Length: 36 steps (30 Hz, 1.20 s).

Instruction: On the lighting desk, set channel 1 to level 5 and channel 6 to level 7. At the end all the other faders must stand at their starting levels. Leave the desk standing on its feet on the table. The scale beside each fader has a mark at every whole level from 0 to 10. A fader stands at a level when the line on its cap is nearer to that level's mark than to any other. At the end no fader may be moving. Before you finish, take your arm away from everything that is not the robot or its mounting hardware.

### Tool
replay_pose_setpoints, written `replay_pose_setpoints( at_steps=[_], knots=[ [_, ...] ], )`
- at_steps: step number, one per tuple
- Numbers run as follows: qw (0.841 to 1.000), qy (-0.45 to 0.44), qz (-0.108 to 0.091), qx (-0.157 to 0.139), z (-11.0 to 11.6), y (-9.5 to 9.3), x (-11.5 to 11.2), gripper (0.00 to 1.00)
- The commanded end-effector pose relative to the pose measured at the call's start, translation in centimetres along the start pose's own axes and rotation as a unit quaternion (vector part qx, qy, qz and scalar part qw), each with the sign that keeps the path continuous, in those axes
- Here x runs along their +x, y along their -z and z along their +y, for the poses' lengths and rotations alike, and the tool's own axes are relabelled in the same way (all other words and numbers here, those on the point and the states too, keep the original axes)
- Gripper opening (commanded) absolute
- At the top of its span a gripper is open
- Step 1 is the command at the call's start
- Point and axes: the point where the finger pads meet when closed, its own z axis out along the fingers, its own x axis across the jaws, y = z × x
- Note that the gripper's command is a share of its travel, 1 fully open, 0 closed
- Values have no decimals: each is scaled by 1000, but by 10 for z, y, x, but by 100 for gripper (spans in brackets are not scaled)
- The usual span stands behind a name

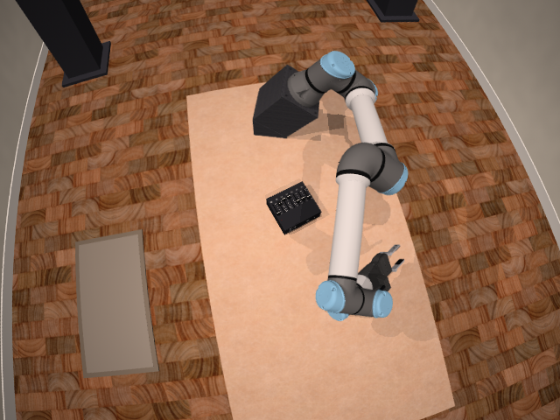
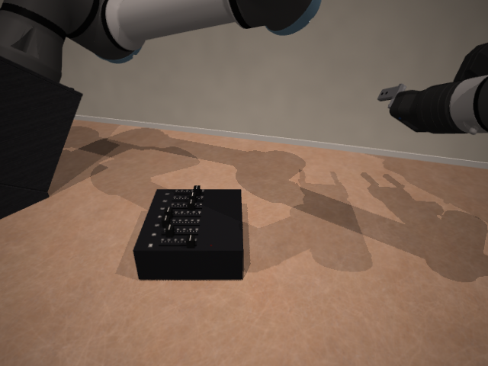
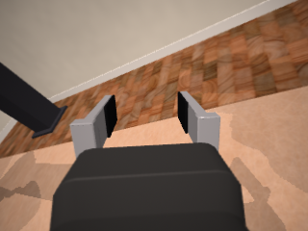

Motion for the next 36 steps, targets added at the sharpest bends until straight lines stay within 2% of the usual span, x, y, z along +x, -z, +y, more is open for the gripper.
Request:
replay_pose_setpoints(
  at_steps=[1, 23, 36],
  knots=[
    [1000, 1, 0, 0, -1, 1, 0, 100],
    [1000, 2, 1, -1, -1, 1, -1, 100],
    [1000, 24, 3, -10, 3, 8, -6, 100]
  ],
)
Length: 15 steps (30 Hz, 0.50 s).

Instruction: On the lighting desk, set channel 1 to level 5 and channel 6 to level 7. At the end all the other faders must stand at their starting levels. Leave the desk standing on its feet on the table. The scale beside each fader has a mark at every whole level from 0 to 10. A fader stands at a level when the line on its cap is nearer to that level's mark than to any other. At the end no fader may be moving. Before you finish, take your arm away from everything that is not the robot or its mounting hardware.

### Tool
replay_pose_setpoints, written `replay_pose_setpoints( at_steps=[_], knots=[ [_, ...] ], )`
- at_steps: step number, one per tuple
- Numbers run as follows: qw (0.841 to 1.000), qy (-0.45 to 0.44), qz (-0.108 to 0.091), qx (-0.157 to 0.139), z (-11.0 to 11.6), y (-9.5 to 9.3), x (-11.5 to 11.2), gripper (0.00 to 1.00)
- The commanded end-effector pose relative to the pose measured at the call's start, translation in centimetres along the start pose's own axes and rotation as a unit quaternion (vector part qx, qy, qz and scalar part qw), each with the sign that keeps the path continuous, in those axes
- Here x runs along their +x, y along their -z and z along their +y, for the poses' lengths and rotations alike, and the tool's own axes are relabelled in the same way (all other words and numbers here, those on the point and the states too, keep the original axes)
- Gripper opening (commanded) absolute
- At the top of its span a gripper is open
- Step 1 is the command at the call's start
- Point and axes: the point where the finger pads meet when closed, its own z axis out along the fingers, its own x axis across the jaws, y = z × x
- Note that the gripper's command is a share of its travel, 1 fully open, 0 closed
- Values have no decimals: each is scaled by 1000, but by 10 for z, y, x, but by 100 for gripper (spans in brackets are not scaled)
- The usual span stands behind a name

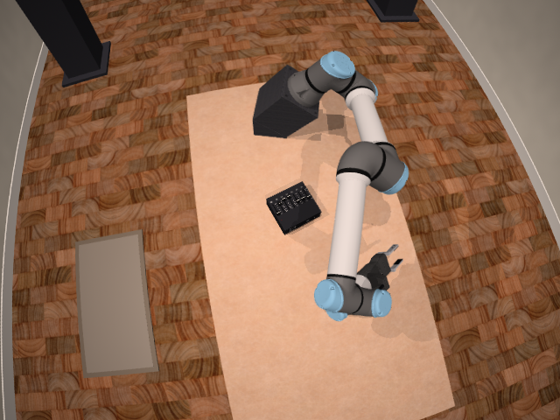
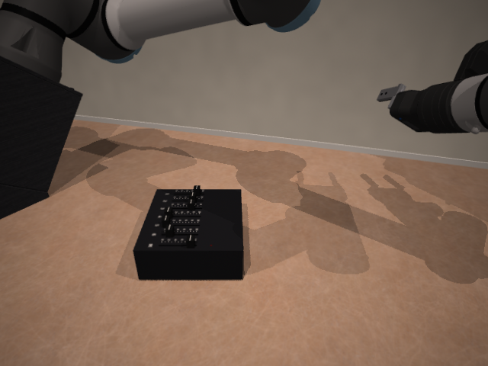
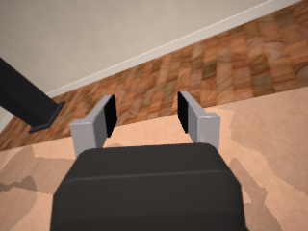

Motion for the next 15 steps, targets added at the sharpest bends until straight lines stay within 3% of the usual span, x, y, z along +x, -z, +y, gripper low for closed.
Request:
replay_pose_setpoints(
  at_steps=[1, 15],
  knots=[
    [1000, 14, 3, -6, 1, 5, -4, 100],
    [995, 90, 11, -41, 16, 29, -24, 100]
  ],
)
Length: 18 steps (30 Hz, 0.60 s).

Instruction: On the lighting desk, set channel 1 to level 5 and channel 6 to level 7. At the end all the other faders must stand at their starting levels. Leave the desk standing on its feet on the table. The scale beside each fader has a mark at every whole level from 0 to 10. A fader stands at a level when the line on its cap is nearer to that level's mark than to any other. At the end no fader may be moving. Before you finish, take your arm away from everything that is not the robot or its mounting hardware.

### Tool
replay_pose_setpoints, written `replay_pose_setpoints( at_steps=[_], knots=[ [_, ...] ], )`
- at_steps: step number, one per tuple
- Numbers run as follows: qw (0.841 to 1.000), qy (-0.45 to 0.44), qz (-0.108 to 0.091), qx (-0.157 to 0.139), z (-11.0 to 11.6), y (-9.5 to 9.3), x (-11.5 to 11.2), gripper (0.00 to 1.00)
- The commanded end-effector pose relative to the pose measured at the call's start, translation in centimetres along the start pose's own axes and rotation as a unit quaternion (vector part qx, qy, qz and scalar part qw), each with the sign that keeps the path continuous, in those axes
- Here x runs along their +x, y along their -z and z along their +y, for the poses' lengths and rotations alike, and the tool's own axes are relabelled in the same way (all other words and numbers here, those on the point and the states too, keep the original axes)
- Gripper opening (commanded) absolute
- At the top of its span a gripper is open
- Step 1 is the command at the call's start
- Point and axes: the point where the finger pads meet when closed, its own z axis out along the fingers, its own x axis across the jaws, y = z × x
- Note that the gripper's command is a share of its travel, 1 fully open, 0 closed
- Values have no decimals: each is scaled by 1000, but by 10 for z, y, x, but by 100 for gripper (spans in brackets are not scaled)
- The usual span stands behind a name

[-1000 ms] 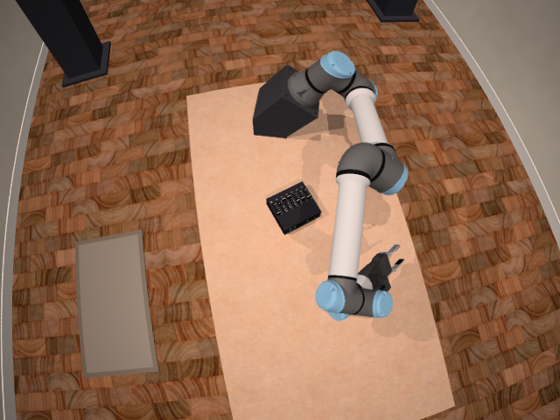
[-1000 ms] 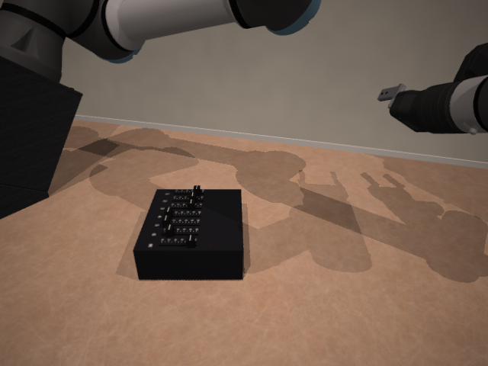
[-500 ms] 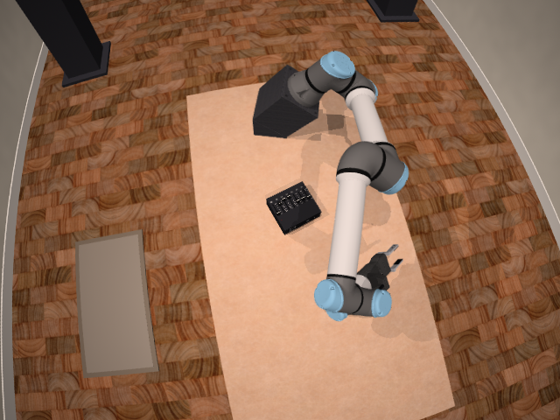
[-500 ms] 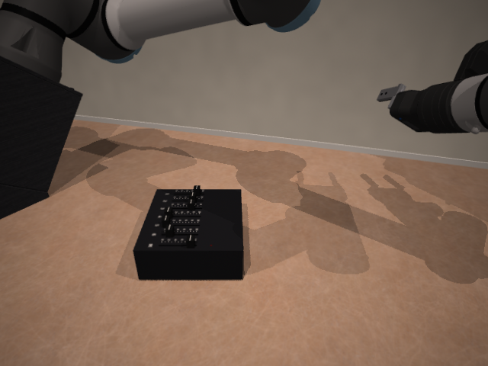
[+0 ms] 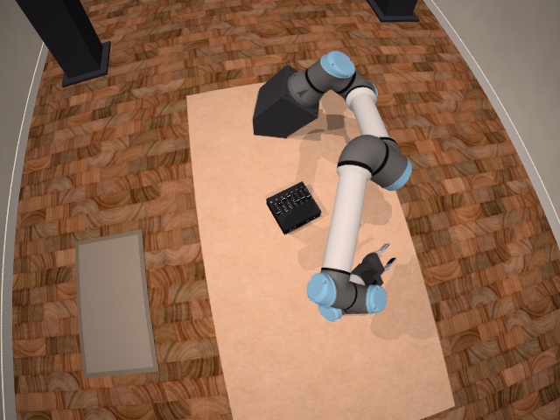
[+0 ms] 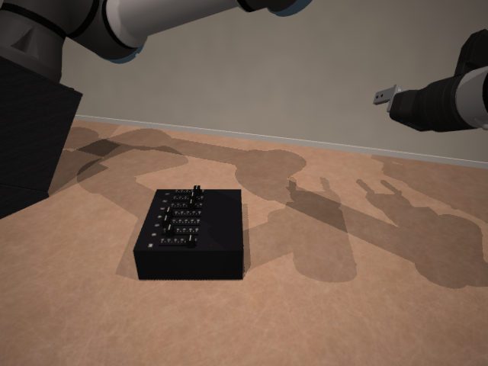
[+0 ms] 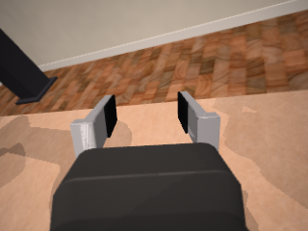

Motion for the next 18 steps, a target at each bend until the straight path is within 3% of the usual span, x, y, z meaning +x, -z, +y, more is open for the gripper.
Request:
replay_pose_setpoints(
  at_steps=[1, 18],
  knots=[
    [999, 30, 8, -17, 4, 9, -9, 100],
    [978, 180, 15, -102, 36, 49, -63, 100]
  ],
)
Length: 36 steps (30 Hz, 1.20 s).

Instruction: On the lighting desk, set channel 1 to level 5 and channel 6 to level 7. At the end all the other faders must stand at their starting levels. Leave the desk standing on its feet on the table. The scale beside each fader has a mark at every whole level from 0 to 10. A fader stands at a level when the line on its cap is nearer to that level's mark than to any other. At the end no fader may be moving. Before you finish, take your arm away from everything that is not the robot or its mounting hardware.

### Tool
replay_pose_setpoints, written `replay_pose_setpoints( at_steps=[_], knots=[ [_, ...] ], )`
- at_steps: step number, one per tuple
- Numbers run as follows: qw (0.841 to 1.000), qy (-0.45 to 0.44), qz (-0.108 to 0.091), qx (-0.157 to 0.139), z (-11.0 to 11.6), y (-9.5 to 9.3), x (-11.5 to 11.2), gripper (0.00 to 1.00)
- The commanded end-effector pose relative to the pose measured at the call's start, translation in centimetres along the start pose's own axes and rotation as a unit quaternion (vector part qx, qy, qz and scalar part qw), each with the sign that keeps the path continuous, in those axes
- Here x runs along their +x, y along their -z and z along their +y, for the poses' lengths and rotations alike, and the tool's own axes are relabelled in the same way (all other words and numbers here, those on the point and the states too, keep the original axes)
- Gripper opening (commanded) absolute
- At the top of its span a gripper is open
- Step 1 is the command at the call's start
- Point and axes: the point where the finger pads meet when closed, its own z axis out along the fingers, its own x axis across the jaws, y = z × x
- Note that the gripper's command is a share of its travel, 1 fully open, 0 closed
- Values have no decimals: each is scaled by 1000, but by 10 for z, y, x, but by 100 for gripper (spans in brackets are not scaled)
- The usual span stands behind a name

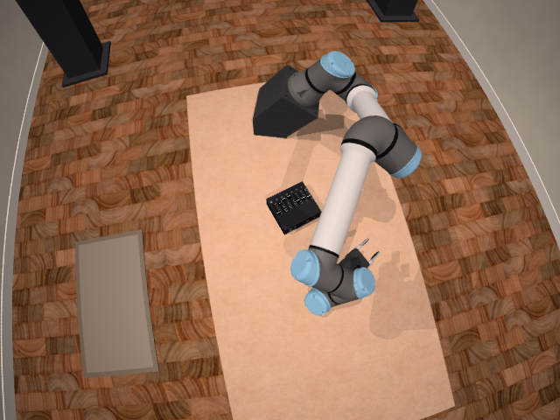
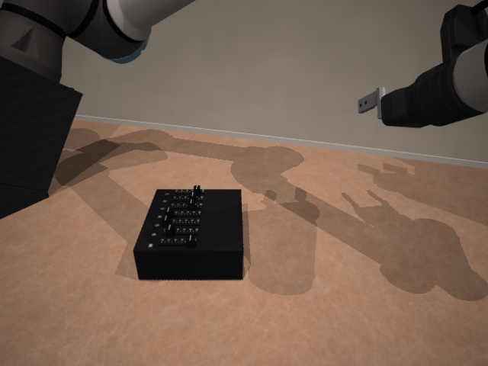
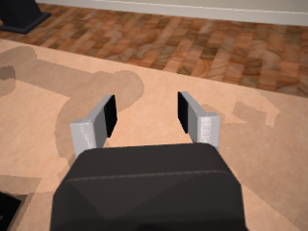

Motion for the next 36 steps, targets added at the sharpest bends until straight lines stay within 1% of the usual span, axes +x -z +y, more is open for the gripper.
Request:
replay_pose_setpoints(
  at_steps=[1, 2, 3, 6, 7, 9, 10, 12, 13, 14, 16, 20, 21, 23, 24, 26, 27, 29, 30, 31, 33, 36],
  knots=[
    [998, 48, 10, -40, 5, 11, -21, 100],
    [997, 60, 9, -48, 7, 13, -26, 100],
    [997, 60, 9, -48, 7, 13, -26, 100],
    [992, 98, 6, -73, 12, 20, -44, 100],
    [992, 98, 6, -73, 12, 20, -44, 100],
    [988, 123, 4, -91, 16, 24, -57, 100],
    [988, 123, 4, -91, 16, 24, -57, 100],
    [983, 148, 0, -108, 20, 28, -70, 100],
    [983, 148, 0, -108, 20, 28, -70, 100],
    [980, 161, -2, -117, 21, 30, -76, 100],
    [980, 161, -2, -117, 21, 30, -76, 100],
    [966, 209, -12, -154, 28, 36, -103, 100],
    [966, 209, -12, -154, 28, 36, -103, 100],
    [957, 233, -18, -173, 32, 38, -116, 100],
    [957, 233, -18, -173, 32, 38, -116, 100],
    [947, 255, -25, -191, 35, 40, -129, 100],
    [947, 255, -25, -191, 35, 40, -129, 100],
    [937, 277, -32, -210, 38, 42, -143, 100],
    [937, 277, -32, -210, 38, 42, -143, 100],
    [932, 287, -36, -219, 39, 42, -149, 100],
    [932, 287, -36, -219, 39, 42, -149, 100],
    [915, 316, -49, -245, 43, 43, -169, 100]
  ],
)
